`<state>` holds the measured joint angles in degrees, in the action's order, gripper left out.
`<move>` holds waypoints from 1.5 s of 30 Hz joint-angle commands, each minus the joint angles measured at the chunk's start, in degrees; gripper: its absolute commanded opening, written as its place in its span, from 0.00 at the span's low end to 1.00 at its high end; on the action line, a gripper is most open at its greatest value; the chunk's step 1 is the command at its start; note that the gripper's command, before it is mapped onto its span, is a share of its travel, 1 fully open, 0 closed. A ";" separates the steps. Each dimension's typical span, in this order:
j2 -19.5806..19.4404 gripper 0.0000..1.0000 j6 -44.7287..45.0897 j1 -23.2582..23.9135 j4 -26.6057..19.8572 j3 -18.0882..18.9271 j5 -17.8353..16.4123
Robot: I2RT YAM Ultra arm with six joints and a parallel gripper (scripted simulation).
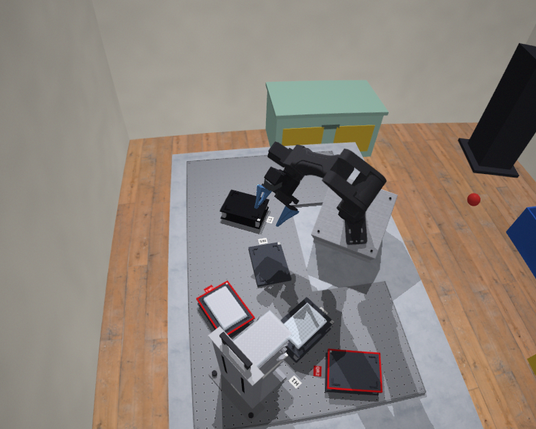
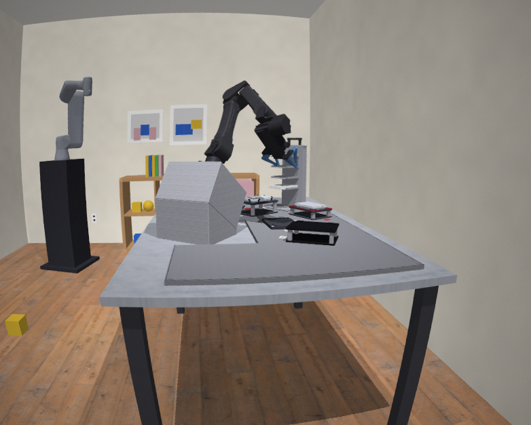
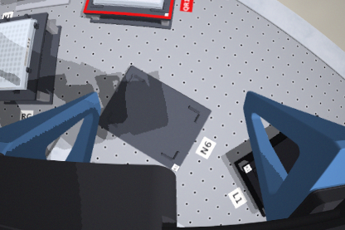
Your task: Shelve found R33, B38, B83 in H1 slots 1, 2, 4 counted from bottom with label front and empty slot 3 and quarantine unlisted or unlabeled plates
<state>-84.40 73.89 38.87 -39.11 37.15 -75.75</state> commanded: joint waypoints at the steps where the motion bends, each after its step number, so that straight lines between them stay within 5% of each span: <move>1: 1.83 1.00 -0.14 0.98 -0.98 1.58 -1.23; 2: 2.32 1.00 -0.66 0.37 -0.18 -0.83 -1.25; 17: 16.64 1.00 -17.89 -4.42 8.01 -6.59 0.16; 18: 21.20 1.00 -34.21 -9.35 23.70 -11.09 2.77; 22: 25.64 1.00 -41.85 -12.39 28.46 -13.01 4.74; 34: 36.66 1.00 -55.13 -20.00 33.29 -16.49 10.60; 45: 46.72 1.00 -65.99 -30.93 33.06 -17.79 20.18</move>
<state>-40.51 11.94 9.91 -5.89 20.64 -59.29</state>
